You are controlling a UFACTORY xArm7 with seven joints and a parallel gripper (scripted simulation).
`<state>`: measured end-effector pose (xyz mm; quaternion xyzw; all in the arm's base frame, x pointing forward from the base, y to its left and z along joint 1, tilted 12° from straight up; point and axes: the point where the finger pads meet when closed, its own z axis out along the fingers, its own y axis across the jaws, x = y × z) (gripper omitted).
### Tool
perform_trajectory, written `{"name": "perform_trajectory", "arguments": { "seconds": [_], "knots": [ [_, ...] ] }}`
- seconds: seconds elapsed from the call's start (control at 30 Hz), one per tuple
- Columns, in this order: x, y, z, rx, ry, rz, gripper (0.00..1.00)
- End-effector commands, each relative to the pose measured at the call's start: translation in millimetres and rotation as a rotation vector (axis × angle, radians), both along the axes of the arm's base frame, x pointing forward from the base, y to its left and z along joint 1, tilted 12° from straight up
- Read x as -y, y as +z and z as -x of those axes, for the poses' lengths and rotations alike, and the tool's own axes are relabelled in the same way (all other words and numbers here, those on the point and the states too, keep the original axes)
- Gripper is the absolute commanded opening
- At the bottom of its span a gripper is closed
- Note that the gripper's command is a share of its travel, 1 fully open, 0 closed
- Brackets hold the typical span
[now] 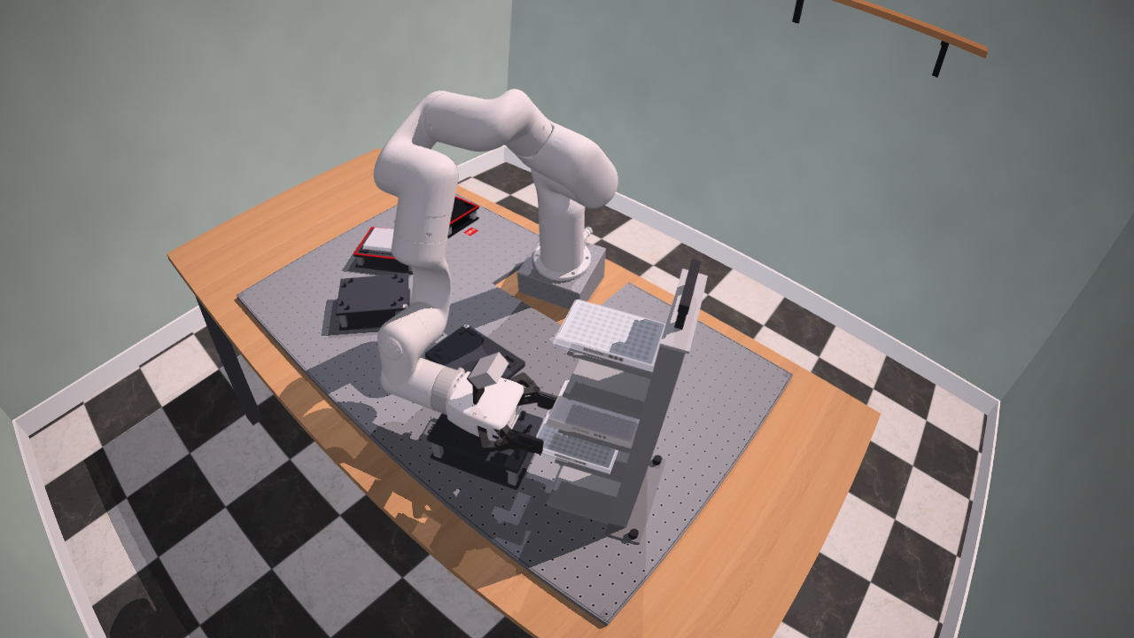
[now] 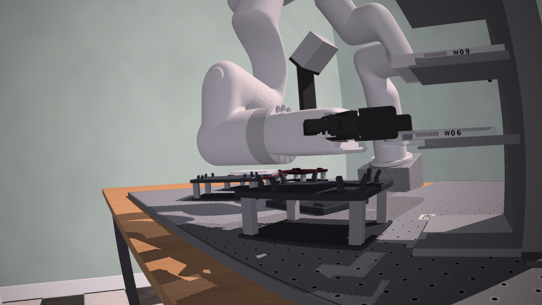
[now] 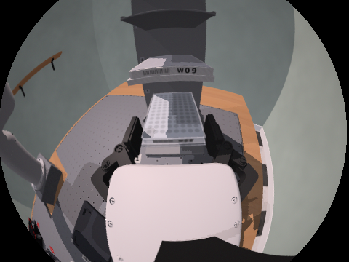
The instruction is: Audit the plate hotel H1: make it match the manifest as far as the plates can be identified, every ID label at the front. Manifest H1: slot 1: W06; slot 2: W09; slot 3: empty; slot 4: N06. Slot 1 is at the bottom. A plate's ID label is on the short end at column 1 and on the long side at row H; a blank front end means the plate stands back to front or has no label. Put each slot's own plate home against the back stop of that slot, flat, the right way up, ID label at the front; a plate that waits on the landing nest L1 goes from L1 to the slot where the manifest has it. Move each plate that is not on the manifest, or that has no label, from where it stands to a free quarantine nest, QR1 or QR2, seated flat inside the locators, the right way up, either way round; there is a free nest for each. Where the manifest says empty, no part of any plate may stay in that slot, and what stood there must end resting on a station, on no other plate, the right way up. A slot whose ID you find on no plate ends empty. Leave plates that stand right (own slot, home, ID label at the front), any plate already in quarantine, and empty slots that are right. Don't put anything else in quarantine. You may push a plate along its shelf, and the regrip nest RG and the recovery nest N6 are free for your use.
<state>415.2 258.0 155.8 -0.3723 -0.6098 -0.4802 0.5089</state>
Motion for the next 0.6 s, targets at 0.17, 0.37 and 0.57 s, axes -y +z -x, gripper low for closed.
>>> {"name": "perform_trajectory", "arguments": {
  "seconds": [0.17,0.37,0.57],
  "knots": [
    [-4.9,1.3,0.7,0.003,0.000,-0.001,0.00],
    [-6.9,1.2,1.2,0.003,0.000,-0.001,0.00],
    [-9.8,1.2,2.0,0.003,0.000,-0.001,0.00]
  ]
}}
